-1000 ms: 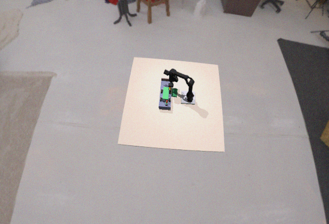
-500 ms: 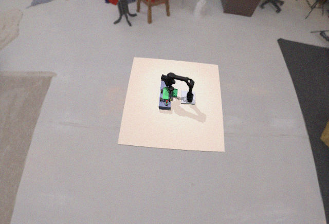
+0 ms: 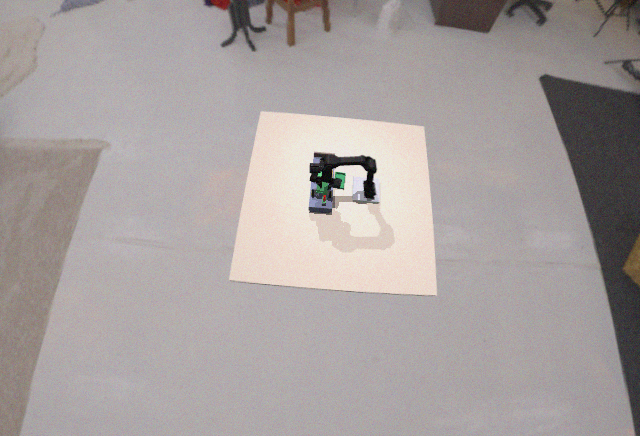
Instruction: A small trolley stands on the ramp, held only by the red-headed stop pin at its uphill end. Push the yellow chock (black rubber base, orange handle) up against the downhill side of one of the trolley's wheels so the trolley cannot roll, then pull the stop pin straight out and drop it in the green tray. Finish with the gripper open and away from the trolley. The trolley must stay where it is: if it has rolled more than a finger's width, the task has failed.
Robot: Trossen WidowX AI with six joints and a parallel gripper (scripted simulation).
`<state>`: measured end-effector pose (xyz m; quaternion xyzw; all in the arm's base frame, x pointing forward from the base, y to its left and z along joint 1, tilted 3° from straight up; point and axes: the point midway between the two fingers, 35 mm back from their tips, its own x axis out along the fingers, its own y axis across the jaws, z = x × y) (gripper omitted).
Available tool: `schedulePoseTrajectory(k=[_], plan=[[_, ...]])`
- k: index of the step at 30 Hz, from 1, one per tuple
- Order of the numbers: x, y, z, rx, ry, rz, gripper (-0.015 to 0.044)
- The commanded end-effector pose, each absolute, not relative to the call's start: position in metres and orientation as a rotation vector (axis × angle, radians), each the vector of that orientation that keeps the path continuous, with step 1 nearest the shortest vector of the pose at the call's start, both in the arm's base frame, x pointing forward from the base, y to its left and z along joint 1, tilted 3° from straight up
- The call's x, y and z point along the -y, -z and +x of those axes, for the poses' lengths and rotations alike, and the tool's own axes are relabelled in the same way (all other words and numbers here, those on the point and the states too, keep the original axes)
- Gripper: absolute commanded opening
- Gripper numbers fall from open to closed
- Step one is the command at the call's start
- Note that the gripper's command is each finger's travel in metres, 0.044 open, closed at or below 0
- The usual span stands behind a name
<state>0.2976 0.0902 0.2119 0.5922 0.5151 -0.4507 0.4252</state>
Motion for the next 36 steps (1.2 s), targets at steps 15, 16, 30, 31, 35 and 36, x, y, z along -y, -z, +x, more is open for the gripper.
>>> schedulePoseTrajectory(k=[15, 16, 30, 31, 35, 36], plan=[[-0.120, -0.206, 0.291, -1.397, 0.974, 1.357, 0.0190], [-0.120, -0.205, 0.292, -1.397, 0.974, 1.357, 0.0190], [-0.125, -0.187, 0.292, -1.398, 0.973, 1.357, 0.0190], [-0.125, -0.187, 0.292, -1.398, 0.973, 1.357, 0.0190], [-0.126, -0.185, 0.292, -1.398, 0.973, 1.357, 0.0190], [-0.126, -0.184, 0.292, -1.398, 0.973, 1.357, 0.0190]])
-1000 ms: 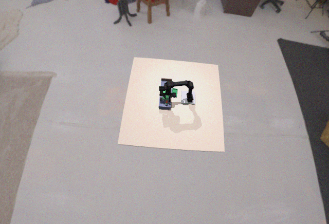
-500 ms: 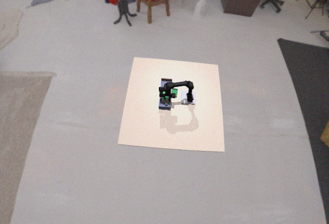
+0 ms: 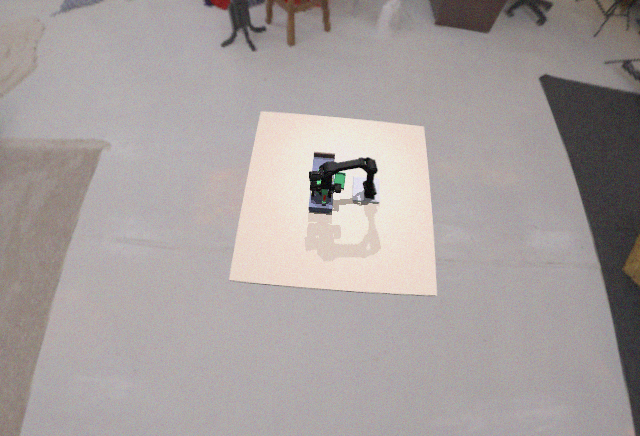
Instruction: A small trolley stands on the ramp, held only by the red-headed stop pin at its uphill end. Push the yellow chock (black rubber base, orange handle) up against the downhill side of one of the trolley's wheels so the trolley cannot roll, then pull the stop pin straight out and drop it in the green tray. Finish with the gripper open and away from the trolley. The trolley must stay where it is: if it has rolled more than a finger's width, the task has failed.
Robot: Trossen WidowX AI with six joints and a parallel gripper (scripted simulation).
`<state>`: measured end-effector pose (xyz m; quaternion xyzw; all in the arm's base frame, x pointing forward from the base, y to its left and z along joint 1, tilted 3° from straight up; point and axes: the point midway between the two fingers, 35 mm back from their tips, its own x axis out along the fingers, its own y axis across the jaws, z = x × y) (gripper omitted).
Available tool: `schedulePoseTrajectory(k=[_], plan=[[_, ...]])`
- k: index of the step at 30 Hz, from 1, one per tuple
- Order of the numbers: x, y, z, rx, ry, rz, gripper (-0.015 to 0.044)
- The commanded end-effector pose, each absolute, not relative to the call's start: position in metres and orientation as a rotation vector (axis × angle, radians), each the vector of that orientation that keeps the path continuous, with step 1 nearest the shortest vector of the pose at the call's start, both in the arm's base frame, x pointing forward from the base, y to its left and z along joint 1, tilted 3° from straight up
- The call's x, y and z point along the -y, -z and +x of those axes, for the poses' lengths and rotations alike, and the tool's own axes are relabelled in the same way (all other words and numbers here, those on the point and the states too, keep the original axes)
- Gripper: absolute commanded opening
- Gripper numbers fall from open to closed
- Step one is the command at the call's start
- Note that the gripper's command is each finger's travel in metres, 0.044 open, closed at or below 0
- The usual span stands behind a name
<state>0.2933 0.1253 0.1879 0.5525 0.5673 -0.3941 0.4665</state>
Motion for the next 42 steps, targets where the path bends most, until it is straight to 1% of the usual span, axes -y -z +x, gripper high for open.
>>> schedulePoseTrajectory(k=[1, 28, 32, 41, 42], plan=[[-0.127, -0.182, 0.293, -1.398, 0.973, 1.357, 0.0190], [-0.136, -0.149, 0.293, -1.398, 0.973, 1.358, 0.0190], [-0.135, -0.152, 0.294, -1.396, 0.967, 1.357, 0.0085], [-0.135, -0.152, 0.294, -1.396, 0.967, 1.357, 0.0025], [-0.135, -0.152, 0.294, -1.396, 0.967, 1.357, 0.0000]])
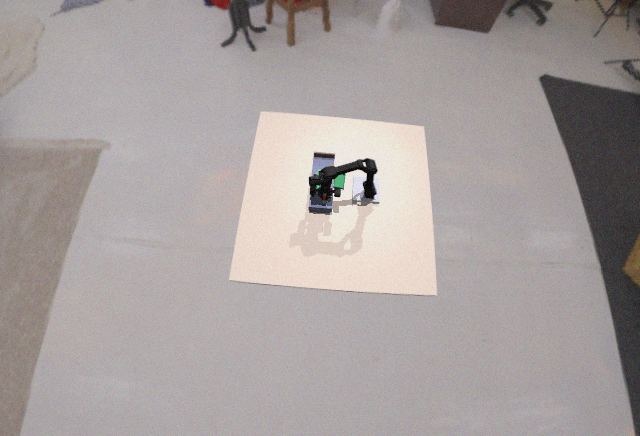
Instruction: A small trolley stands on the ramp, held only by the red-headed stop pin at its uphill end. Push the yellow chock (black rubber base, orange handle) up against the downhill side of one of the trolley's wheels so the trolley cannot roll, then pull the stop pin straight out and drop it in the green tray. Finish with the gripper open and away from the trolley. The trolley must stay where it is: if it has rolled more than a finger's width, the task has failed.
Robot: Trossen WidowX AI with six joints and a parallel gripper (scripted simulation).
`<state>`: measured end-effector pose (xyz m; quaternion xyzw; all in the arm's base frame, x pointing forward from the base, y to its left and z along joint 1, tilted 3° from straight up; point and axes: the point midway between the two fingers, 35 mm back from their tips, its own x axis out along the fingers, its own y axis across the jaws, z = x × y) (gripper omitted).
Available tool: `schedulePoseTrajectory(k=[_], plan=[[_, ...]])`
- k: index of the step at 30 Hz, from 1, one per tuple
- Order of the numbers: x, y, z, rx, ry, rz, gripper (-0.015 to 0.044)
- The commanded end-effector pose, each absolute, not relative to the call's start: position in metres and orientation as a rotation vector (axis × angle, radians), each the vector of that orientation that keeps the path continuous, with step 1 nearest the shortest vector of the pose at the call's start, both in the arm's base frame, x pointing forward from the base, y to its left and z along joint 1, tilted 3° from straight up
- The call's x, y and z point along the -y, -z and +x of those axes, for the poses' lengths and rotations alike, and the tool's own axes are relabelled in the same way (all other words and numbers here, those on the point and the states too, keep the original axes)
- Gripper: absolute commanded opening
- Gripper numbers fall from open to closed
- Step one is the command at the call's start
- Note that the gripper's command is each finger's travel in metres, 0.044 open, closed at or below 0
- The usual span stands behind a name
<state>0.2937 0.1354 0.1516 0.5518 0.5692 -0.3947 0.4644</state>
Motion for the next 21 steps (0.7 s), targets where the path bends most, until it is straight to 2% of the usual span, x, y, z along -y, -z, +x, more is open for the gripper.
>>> schedulePoseTrajectory(k=[1, 21], plan=[[-0.135, -0.153, 0.294, -1.396, 0.967, 1.357, 0.0000], [-0.133, -0.166, 0.291, -1.398, 0.973, 1.358, 0.0000]])
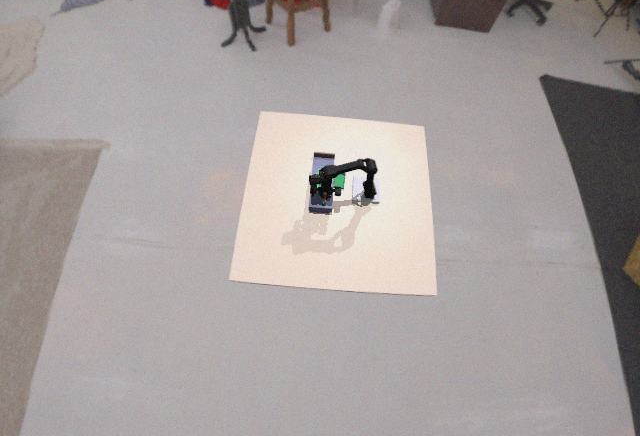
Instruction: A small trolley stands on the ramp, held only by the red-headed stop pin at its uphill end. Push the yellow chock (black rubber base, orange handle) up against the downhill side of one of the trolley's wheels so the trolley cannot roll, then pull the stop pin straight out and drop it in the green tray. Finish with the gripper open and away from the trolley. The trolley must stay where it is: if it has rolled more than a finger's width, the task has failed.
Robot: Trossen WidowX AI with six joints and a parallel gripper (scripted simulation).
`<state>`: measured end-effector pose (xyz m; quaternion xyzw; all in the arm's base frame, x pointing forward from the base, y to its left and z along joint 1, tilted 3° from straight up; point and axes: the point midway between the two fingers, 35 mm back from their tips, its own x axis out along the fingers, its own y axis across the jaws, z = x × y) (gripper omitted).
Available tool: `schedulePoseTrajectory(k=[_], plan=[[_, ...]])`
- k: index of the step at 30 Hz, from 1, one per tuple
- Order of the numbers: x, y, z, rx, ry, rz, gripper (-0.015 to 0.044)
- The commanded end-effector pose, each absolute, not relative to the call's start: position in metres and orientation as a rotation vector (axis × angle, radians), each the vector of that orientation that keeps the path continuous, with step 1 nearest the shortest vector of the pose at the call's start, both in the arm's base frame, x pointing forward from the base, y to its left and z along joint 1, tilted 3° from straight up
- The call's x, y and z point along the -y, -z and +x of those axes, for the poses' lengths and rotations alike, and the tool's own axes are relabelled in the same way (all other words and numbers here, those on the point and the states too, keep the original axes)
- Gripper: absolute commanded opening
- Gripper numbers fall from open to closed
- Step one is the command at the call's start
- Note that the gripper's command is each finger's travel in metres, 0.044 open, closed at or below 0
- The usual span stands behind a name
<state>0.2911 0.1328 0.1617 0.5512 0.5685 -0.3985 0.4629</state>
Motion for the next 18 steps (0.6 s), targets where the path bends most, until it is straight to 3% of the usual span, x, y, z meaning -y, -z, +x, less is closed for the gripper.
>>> schedulePoseTrajectory(k=[1, 18], plan=[[-0.133, -0.167, 0.291, -1.398, 0.973, 1.358, 0.0000], [-0.130, -0.178, 0.291, -1.398, 0.973, 1.358, 0.0000]])
